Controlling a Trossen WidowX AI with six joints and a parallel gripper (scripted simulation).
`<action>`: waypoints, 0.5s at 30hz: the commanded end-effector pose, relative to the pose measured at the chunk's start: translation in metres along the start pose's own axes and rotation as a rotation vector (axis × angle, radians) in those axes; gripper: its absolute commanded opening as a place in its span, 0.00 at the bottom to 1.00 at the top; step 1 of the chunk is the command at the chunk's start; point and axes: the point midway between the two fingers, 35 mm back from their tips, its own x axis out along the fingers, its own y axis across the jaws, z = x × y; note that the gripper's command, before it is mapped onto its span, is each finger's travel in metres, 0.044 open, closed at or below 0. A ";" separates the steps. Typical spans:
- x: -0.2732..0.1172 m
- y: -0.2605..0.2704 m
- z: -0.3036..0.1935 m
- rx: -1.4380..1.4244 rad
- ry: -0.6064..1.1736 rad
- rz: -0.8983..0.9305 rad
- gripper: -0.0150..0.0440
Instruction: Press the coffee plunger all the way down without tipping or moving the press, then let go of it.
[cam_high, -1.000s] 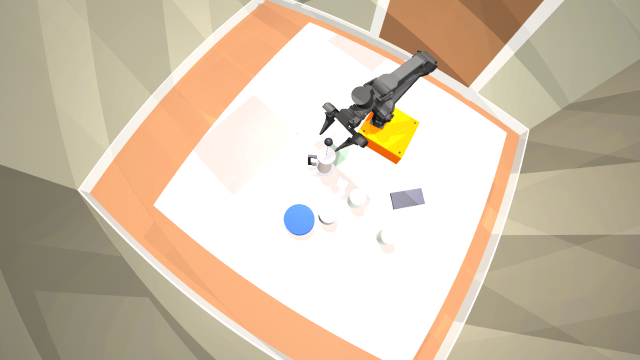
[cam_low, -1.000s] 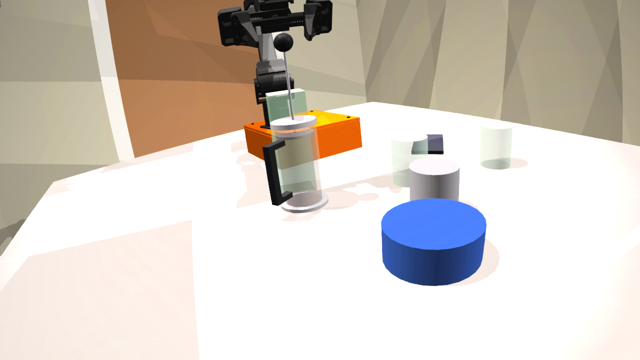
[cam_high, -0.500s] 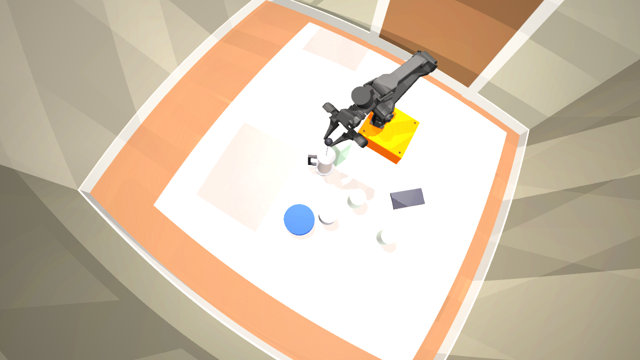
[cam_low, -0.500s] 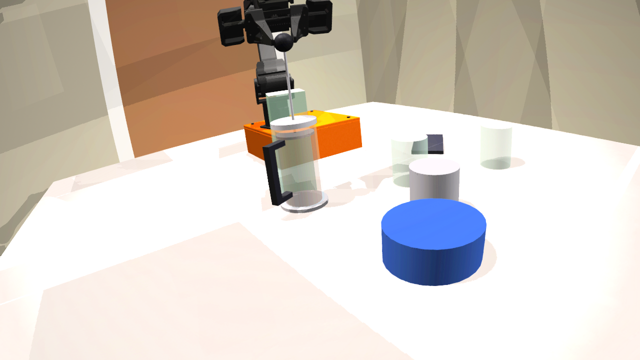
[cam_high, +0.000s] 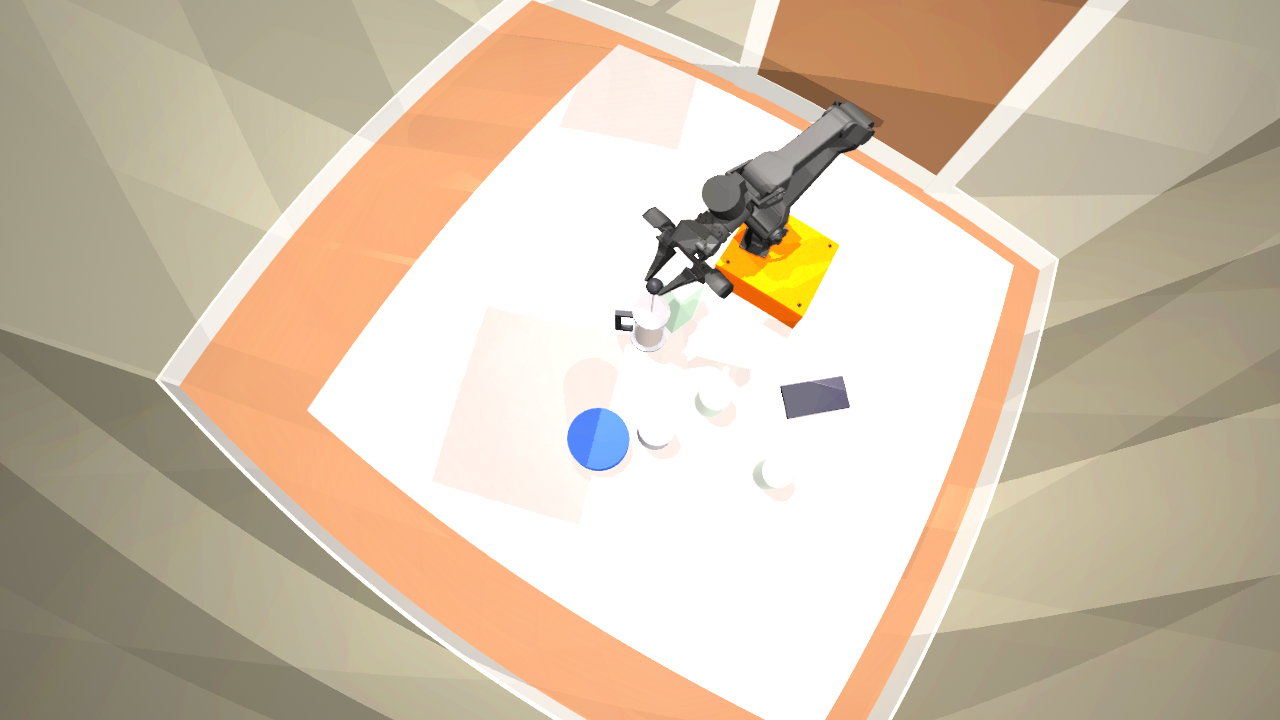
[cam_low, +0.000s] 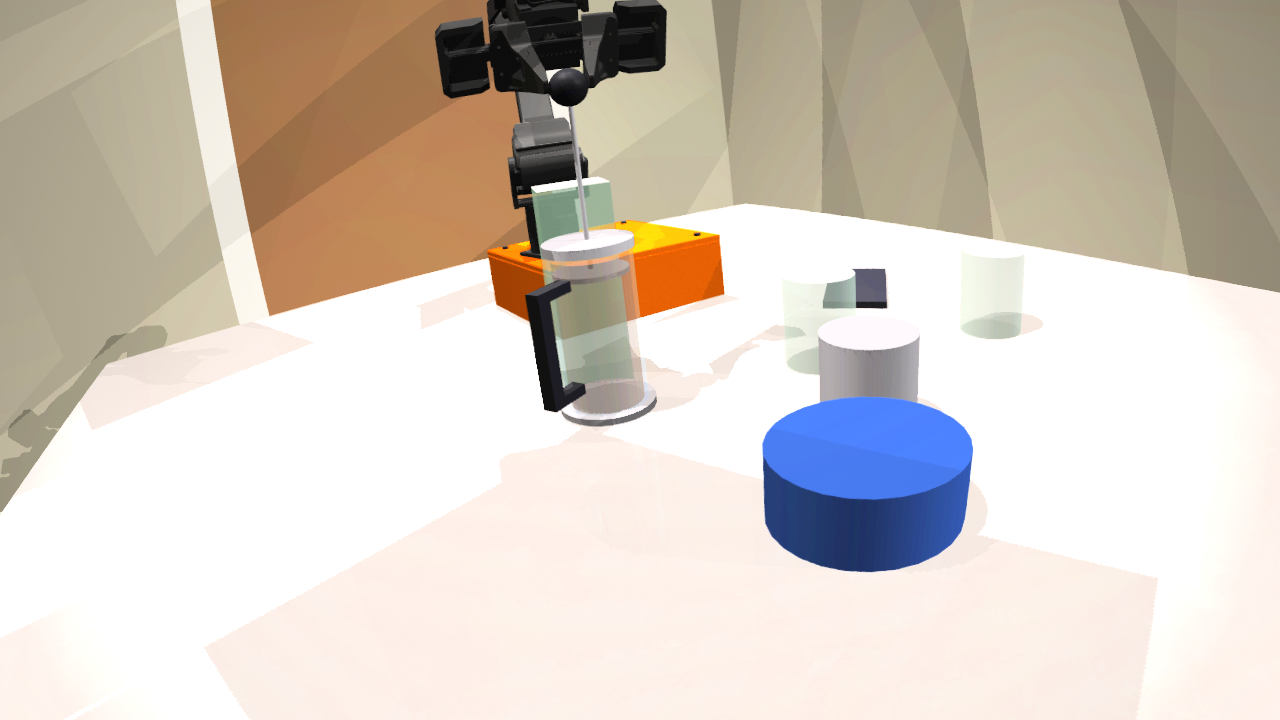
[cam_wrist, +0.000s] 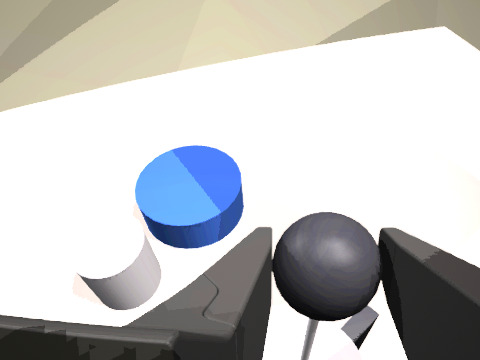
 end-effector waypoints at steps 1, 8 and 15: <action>0.007 0.000 -0.013 0.000 0.027 -0.002 0.45; 0.015 0.000 -0.023 0.000 0.026 -0.002 0.45; 0.022 0.000 -0.032 0.000 0.026 -0.002 0.45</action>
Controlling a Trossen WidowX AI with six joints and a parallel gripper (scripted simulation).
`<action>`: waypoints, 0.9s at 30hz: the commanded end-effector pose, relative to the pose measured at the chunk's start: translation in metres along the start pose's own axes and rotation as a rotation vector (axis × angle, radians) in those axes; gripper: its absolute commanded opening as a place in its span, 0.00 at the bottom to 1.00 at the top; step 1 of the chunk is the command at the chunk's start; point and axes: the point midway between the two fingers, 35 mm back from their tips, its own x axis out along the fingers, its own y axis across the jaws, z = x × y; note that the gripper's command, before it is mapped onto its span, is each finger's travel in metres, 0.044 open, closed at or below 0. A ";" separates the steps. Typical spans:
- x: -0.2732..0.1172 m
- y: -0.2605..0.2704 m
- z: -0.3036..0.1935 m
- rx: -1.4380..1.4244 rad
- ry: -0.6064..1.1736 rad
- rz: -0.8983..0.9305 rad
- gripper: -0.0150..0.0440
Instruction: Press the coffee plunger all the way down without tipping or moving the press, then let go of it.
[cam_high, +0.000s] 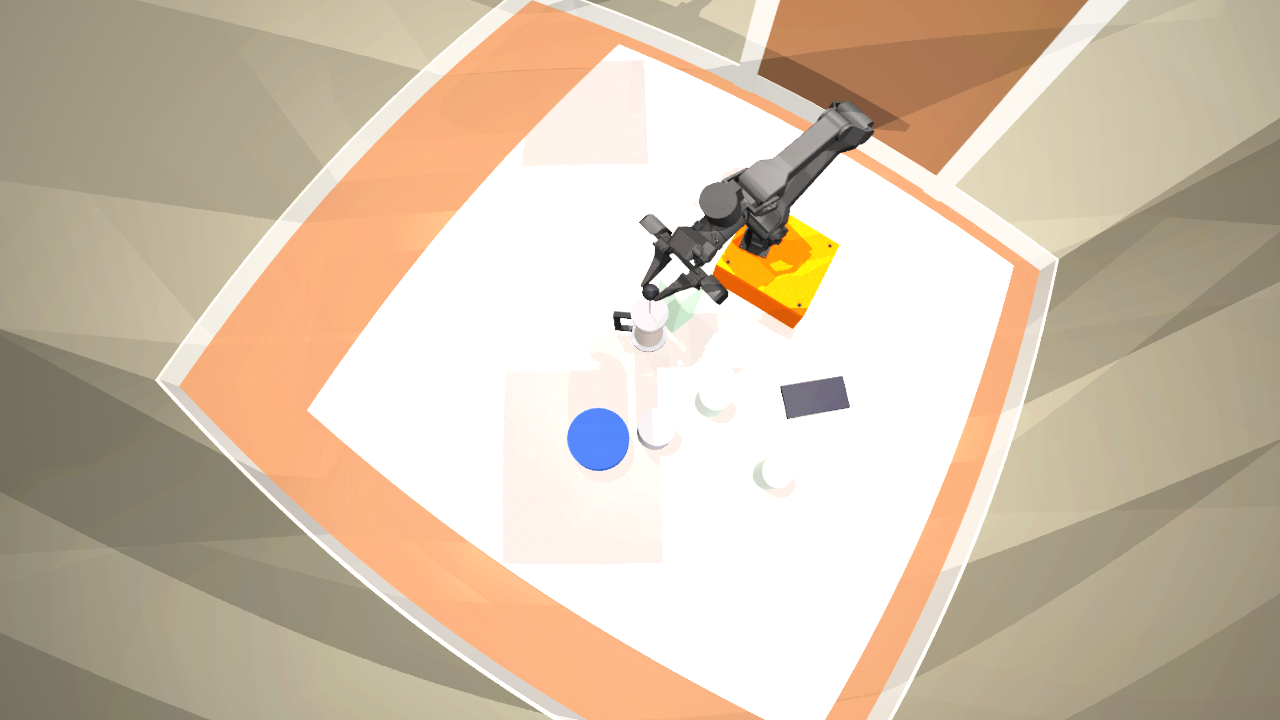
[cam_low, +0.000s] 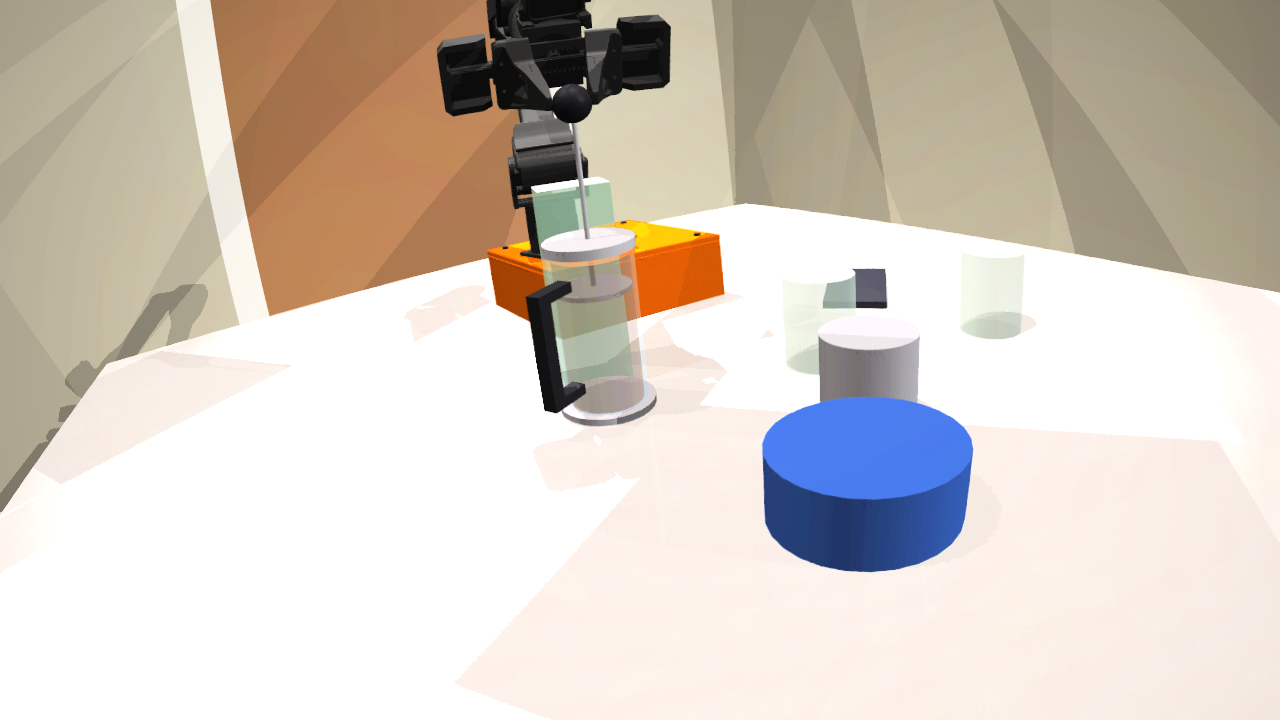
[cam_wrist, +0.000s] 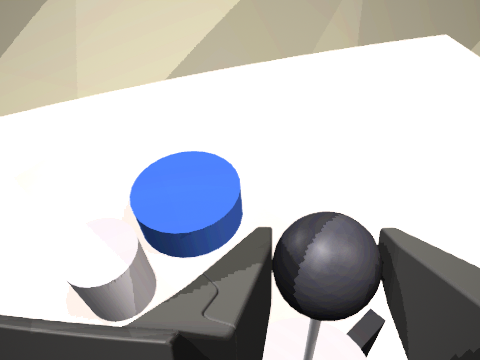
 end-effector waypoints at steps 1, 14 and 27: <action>0.009 0.000 -0.023 0.001 0.056 -0.003 0.45; 0.021 0.000 -0.041 0.001 0.056 -0.003 0.45; 0.034 0.000 -0.057 0.001 0.056 -0.003 0.45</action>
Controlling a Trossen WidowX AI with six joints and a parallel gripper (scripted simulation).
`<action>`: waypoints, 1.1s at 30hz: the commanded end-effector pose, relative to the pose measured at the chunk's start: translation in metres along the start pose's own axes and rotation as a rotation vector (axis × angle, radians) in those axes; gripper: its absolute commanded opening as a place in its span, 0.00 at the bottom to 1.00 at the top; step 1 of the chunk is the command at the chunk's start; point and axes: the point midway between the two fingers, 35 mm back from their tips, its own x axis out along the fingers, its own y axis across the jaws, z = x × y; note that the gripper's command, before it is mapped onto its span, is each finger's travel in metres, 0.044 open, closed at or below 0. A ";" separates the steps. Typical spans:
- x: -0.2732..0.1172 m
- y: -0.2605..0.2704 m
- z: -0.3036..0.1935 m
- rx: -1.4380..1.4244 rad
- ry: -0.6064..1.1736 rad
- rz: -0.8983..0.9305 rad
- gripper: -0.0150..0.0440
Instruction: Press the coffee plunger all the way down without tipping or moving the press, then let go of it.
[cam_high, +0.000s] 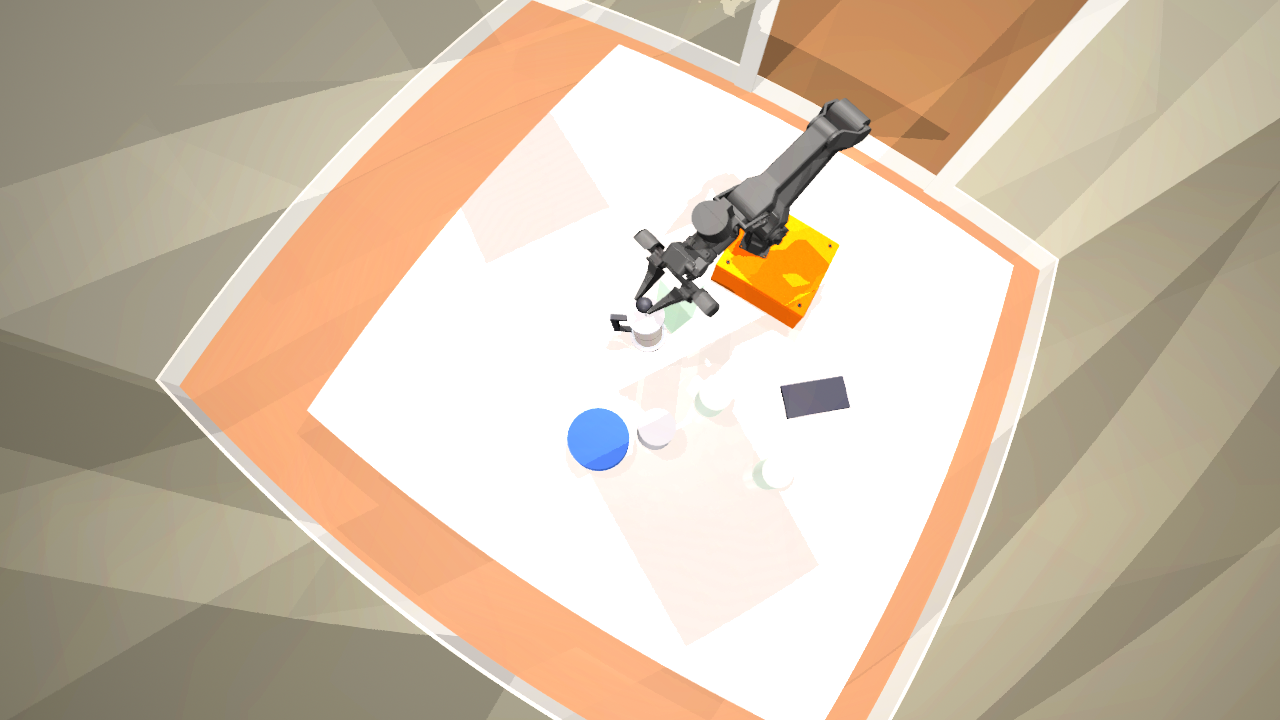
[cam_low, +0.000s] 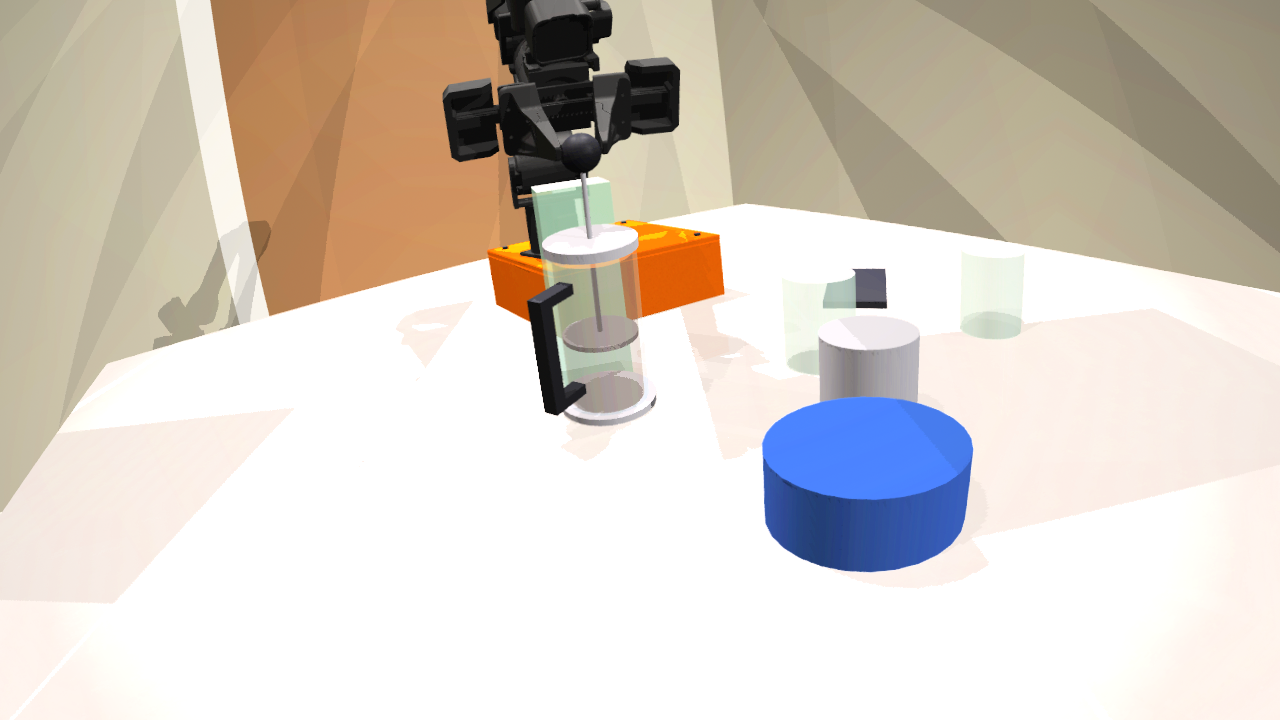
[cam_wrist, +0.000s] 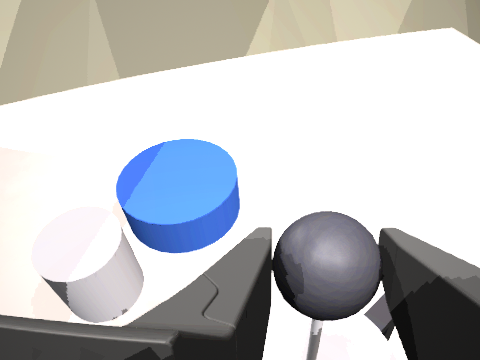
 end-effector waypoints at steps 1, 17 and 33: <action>0.007 0.000 -0.029 0.003 0.074 -0.003 0.45; 0.023 0.000 -0.029 0.003 0.073 -0.003 0.45; 0.029 0.000 -0.024 0.003 0.073 -0.003 0.45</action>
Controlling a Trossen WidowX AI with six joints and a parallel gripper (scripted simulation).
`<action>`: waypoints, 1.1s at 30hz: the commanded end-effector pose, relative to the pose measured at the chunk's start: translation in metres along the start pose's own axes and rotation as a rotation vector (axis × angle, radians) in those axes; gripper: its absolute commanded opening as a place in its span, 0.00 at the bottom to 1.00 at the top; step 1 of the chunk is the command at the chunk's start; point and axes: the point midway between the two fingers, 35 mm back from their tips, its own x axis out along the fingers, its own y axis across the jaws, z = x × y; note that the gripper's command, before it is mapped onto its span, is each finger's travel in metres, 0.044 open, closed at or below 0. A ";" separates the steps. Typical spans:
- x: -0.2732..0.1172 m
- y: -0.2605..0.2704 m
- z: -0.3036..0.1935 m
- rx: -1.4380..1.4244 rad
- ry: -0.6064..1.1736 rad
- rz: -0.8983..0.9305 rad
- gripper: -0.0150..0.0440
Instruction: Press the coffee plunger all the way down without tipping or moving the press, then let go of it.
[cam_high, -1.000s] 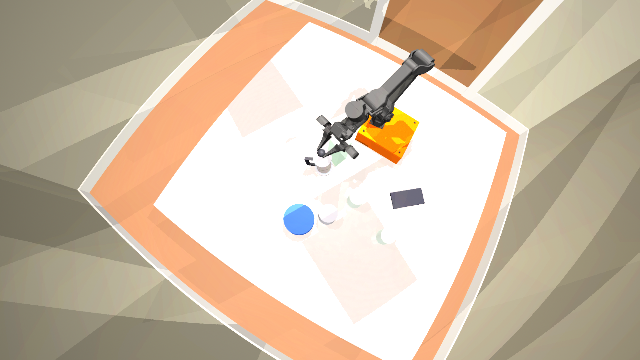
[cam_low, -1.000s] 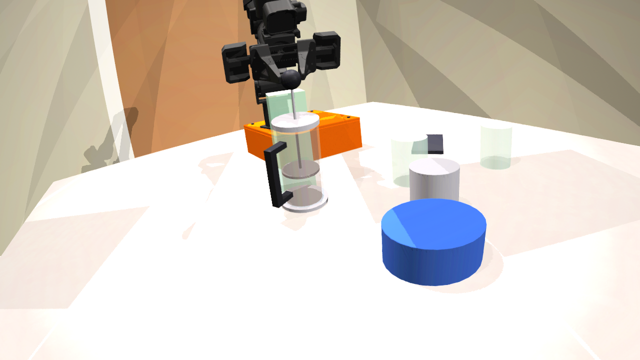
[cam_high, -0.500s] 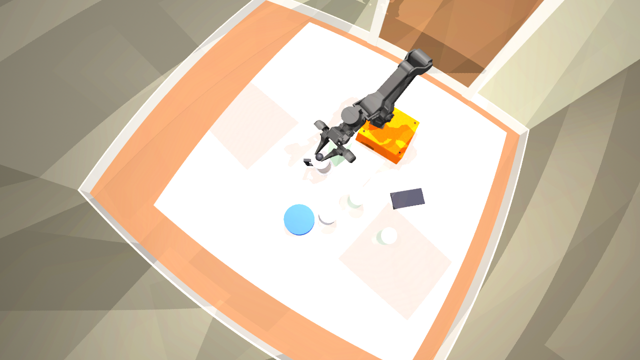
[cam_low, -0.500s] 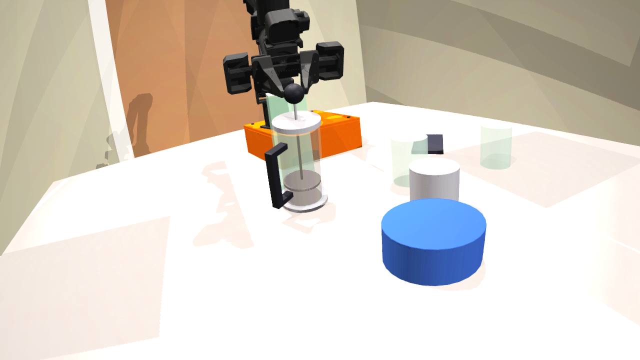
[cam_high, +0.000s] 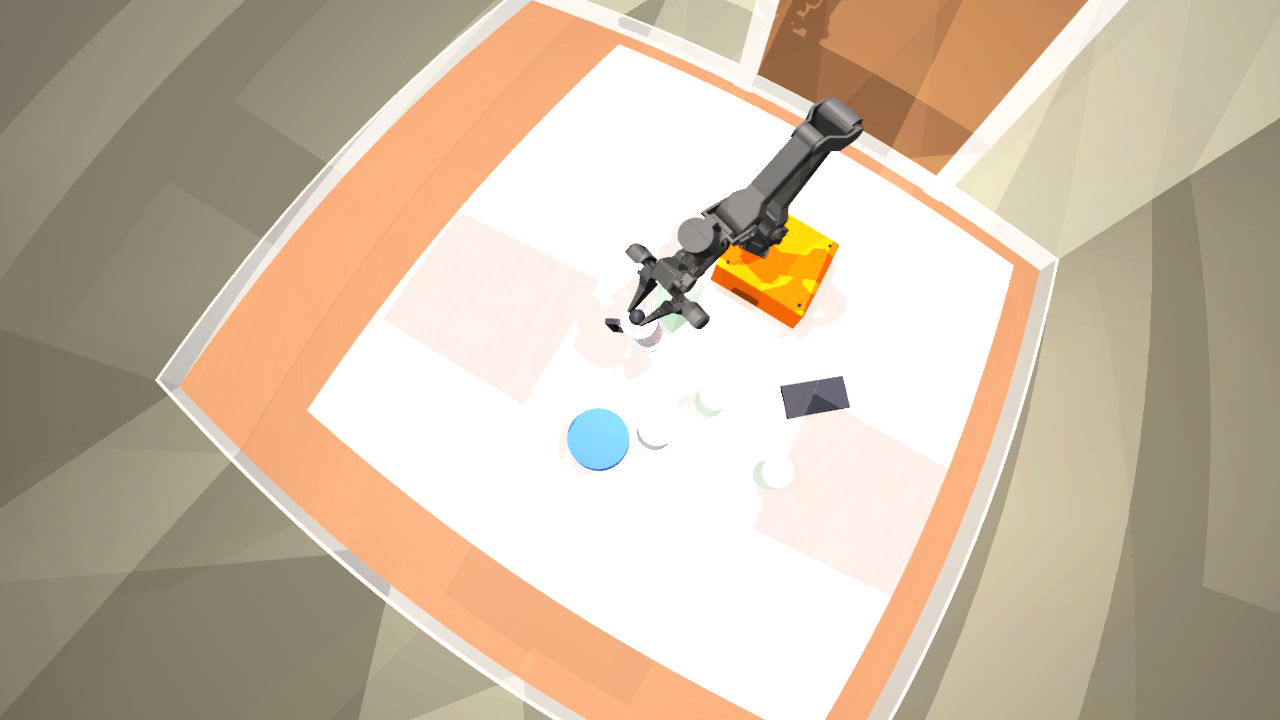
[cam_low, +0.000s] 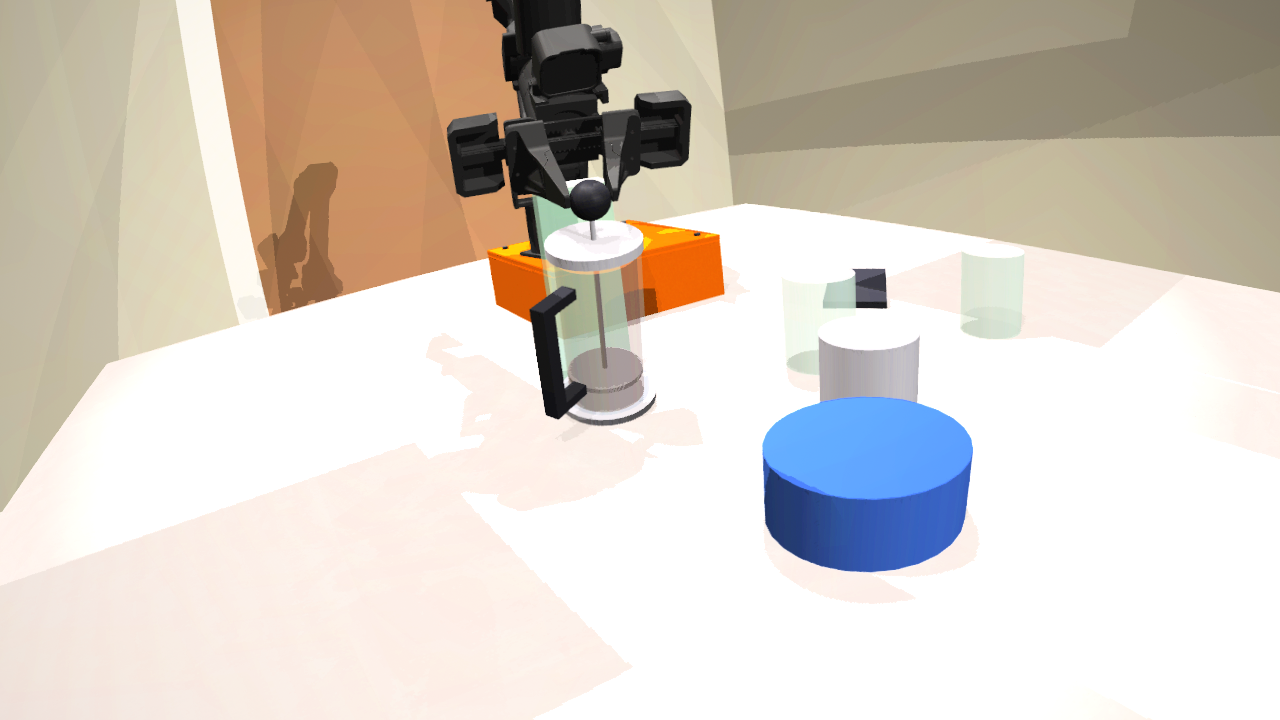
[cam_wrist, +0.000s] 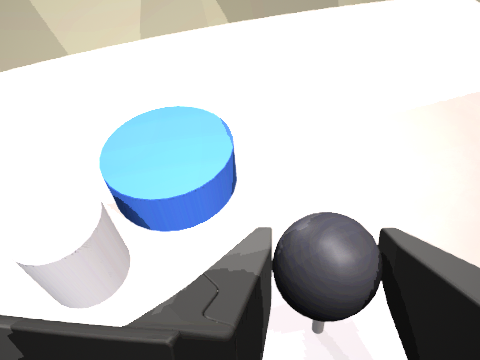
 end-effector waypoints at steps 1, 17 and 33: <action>0.002 0.000 -0.004 0.004 0.020 -0.001 0.45; 0.003 0.000 0.001 0.000 0.005 0.000 0.45; 0.003 0.000 0.001 0.000 0.005 0.000 0.85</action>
